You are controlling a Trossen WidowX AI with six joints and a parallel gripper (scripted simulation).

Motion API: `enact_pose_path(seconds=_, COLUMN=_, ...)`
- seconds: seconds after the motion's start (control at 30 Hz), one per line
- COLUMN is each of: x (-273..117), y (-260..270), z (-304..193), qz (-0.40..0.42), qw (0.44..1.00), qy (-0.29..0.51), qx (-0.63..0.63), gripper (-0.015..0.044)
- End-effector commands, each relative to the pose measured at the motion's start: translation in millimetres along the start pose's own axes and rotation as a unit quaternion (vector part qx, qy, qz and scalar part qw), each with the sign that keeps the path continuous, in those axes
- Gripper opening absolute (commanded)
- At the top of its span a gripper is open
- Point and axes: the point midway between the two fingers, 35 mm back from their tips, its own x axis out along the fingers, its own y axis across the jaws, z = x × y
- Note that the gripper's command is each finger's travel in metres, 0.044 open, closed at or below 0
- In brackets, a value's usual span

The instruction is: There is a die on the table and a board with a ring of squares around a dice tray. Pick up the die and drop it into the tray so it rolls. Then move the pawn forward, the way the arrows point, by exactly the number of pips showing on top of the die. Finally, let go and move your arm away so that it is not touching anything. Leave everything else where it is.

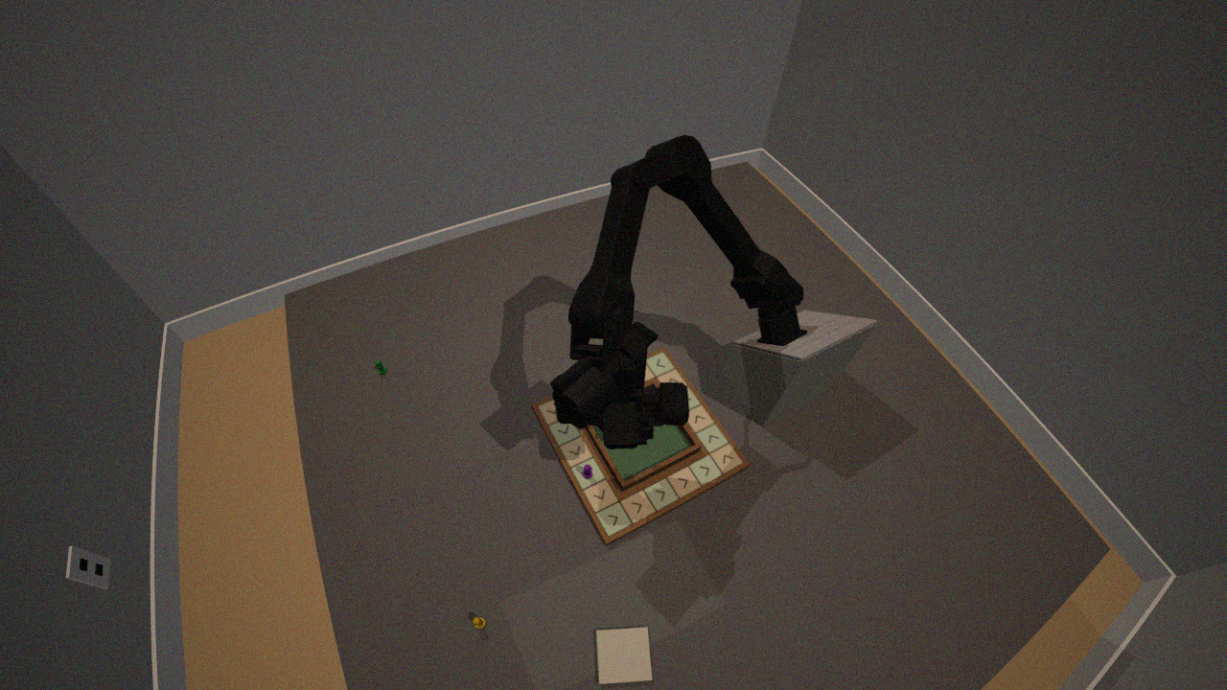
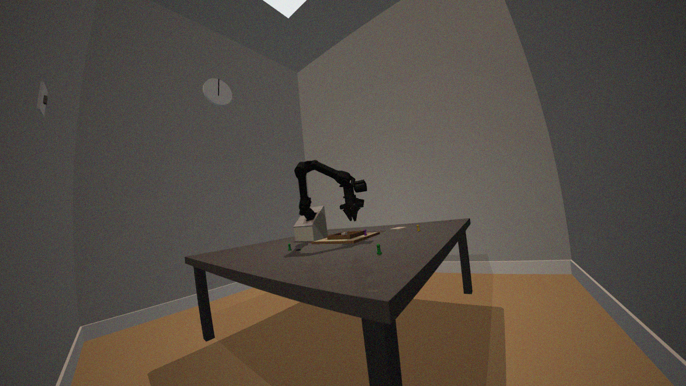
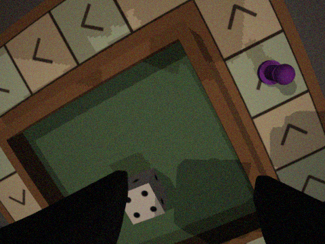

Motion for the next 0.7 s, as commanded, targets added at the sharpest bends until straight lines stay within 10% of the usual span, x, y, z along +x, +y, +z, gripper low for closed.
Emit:
enact_pose_path(seconds=0.0, x=20.0, y=-49.5, z=39.7, qz=-0.027, qw=0.956, qy=0.011, qx=0.291, gripper=0.02)
enact_pose_path(seconds=0.67, x=28.1, y=-52.6, z=39.9, qz=-0.027, qw=0.954, qy=0.011, qx=0.298, gripper=0.02)
